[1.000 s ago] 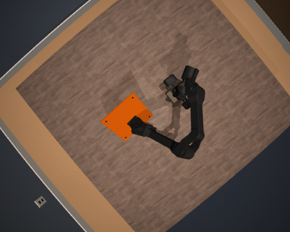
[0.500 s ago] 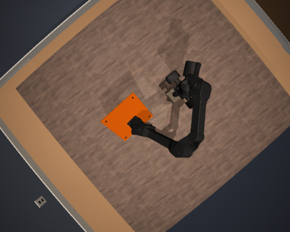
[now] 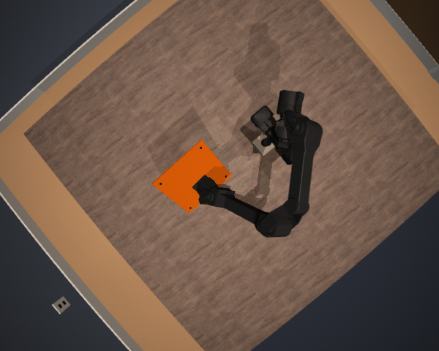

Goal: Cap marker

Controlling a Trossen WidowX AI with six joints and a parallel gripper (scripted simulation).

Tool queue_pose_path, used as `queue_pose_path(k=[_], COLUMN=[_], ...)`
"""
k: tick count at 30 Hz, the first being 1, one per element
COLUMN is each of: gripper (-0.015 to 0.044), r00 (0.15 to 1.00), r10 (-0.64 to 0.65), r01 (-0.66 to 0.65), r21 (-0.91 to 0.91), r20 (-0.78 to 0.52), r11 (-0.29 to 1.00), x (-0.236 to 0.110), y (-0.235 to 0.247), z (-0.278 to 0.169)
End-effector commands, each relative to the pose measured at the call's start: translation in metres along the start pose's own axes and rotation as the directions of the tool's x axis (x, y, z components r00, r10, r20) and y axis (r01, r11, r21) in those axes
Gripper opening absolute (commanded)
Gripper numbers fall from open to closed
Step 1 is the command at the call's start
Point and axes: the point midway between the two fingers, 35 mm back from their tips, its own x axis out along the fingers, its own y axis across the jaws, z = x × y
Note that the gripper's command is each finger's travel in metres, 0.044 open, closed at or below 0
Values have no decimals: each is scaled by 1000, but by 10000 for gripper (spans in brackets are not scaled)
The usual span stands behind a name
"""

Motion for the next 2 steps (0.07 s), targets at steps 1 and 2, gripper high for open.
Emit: queue_pose_path(k=[1, 2], gripper=[341, 368], r00=[1000, 1000], r10=[-2, -2], r01=[2, 2], r21=[0, 0], r20=[-7, -7], r11=[1000, 1000], x=[1, 1], y=[1, 1], z=[0, 0])
